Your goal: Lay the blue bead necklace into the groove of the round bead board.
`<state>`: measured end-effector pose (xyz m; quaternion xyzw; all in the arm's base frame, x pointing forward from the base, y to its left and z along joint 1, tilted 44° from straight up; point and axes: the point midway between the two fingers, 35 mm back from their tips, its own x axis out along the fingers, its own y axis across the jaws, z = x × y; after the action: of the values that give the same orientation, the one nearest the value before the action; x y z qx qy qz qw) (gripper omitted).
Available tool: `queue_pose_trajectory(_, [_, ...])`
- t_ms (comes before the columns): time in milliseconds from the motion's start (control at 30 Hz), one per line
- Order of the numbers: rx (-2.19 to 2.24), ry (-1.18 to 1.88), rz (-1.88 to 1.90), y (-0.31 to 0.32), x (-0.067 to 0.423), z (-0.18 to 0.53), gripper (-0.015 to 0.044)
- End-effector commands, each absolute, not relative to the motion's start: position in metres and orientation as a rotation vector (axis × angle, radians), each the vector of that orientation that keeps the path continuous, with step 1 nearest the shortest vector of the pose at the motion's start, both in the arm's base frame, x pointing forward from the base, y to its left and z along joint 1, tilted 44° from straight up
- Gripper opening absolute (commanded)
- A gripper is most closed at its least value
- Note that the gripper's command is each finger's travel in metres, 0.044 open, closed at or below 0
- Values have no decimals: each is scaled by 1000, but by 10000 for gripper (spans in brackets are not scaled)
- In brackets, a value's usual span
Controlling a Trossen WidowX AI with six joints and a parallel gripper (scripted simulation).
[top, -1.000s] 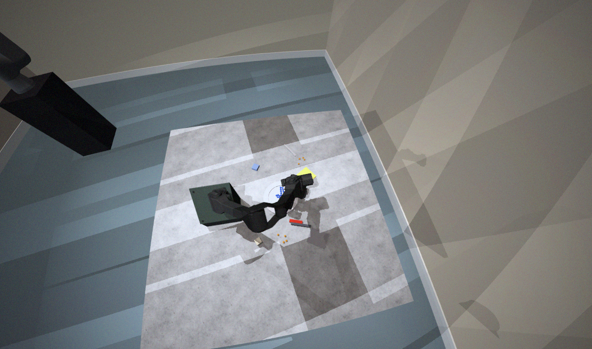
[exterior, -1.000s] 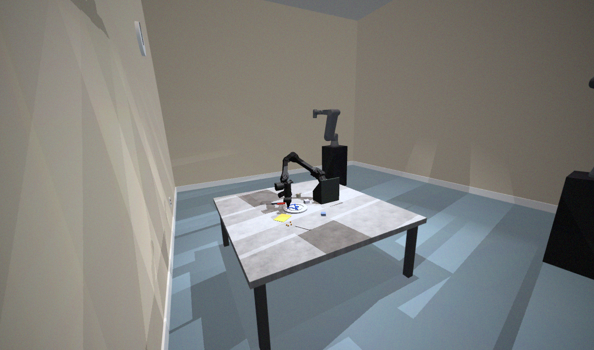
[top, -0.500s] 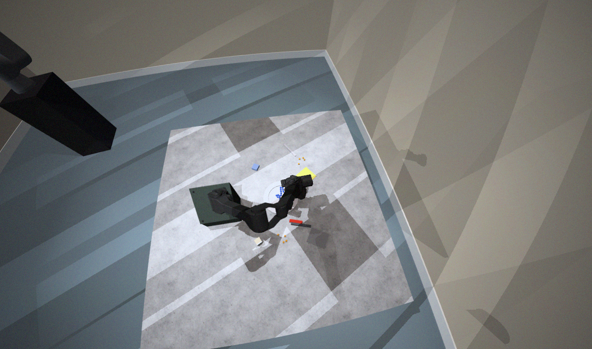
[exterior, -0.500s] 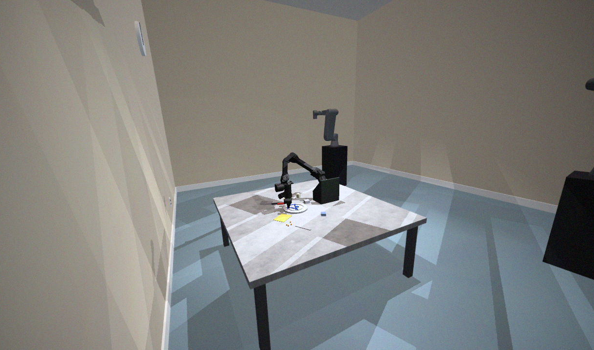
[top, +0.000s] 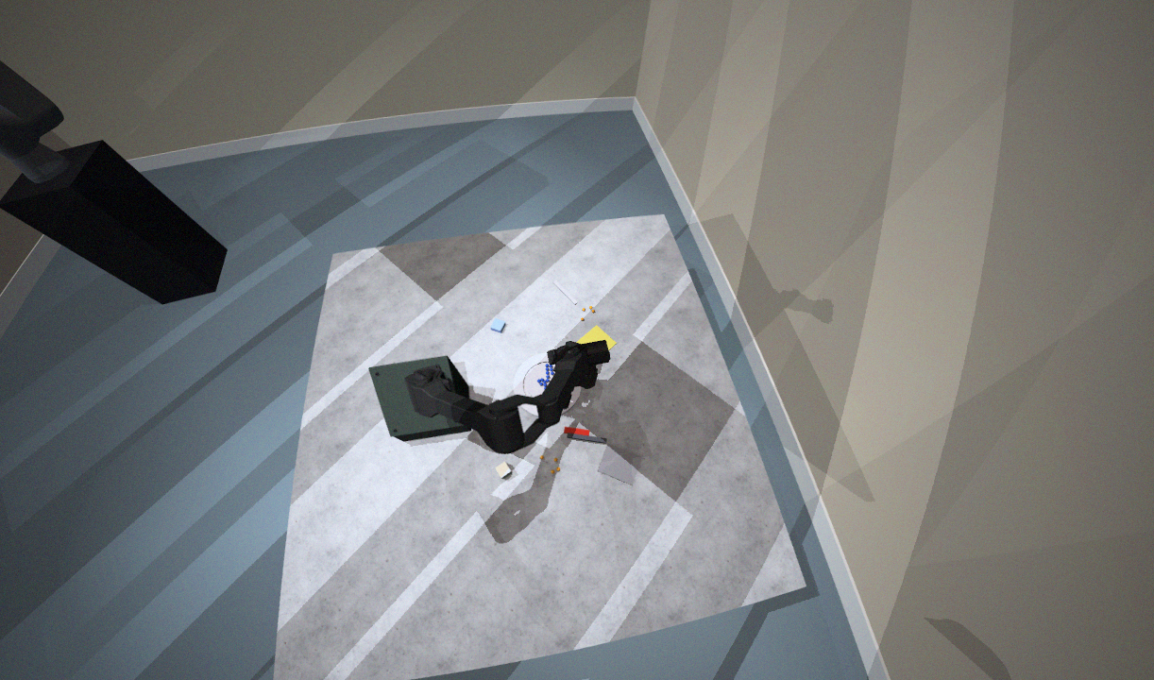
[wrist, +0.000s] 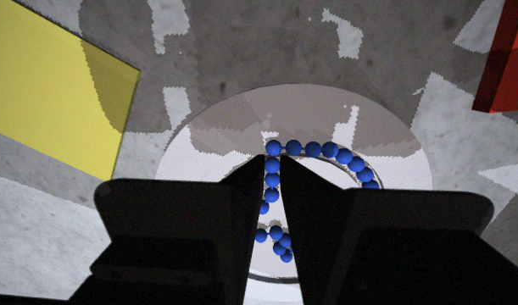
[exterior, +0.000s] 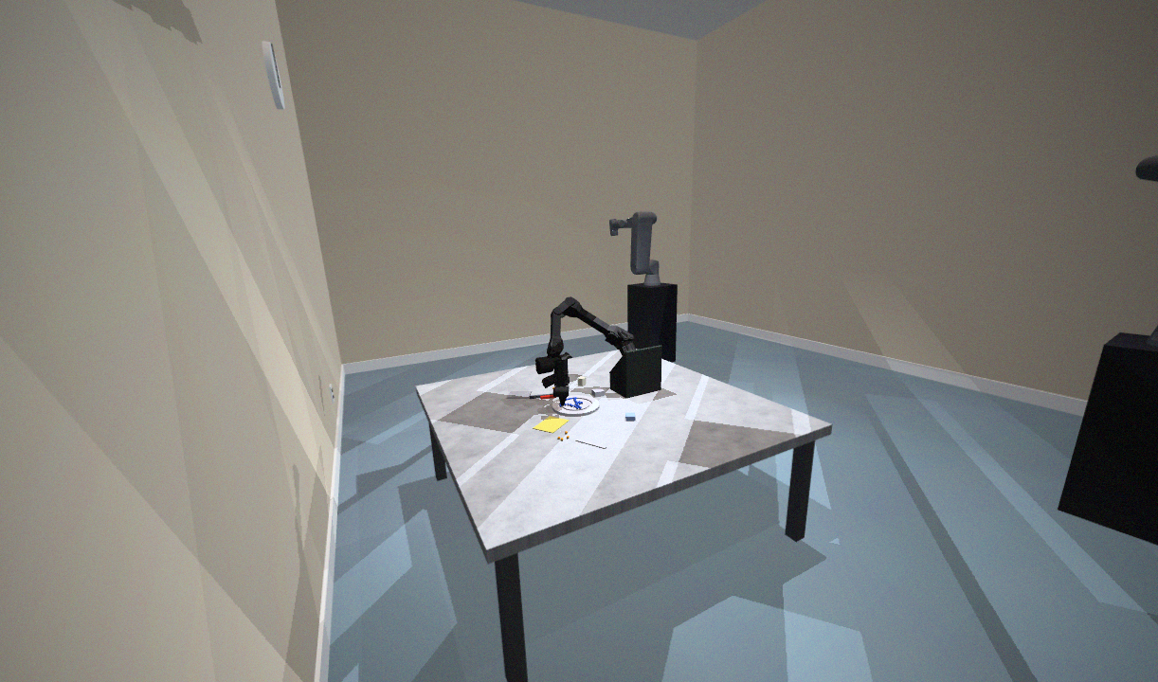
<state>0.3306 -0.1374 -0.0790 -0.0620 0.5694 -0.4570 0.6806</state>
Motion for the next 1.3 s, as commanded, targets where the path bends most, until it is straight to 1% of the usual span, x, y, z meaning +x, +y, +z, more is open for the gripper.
queue_pose_trajectory(0, [-139, 1277, -1026, -137, 331, -79, 0])
queue_pose_trajectory(400, [-144, 1284, -1024, -132, 331, -76, 0])
queue_pose_trajectory(600, [-143, 1283, -1023, -129, 341, -80, 0])
queue_pose_trajectory(1067, [-144, 1283, -1024, -135, 341, -85, 0])
queue_pose_trajectory(1267, [-138, 1276, -1026, -134, 342, -82, 157])
